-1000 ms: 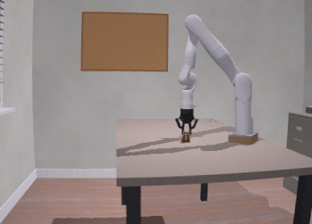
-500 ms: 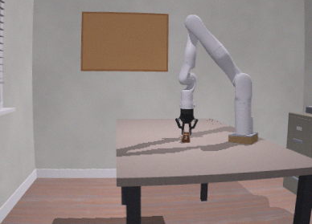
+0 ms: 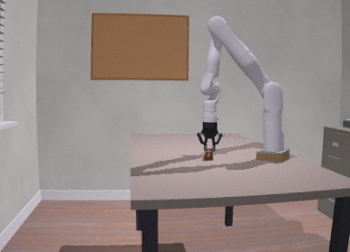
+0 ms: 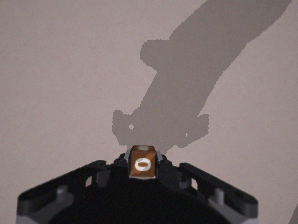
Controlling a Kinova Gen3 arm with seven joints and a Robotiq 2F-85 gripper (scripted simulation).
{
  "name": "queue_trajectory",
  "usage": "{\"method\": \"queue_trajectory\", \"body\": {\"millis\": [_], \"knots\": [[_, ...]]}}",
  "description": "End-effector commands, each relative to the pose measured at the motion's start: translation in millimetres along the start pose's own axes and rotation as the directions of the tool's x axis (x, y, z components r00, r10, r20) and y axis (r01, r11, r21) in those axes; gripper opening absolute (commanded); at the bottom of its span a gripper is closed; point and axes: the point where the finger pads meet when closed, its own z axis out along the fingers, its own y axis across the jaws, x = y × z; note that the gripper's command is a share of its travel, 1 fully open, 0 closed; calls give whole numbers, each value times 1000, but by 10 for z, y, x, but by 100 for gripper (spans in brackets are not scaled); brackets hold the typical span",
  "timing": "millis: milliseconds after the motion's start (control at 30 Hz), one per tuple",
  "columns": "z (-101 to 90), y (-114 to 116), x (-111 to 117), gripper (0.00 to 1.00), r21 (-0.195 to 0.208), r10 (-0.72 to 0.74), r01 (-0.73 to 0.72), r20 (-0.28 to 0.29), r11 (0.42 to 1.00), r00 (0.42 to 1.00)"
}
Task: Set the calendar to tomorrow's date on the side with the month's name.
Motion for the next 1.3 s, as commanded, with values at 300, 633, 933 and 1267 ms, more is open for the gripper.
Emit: {"method": "queue_trajectory", "body": {"millis": [300, 633, 933, 1267], "knots": [[-389, -16, -9, 26, 5, -3, 3, 0, 1000, 1000], [-761, -14, -10, 26, 5, -3, 3, 0, 1000, 1000], [-964, -13, -10, 26, 5, -3, 3, 0, 1000, 1000], [-983, -13, -10, 26, 5, -3, 3, 0, 1000, 1000]]}}
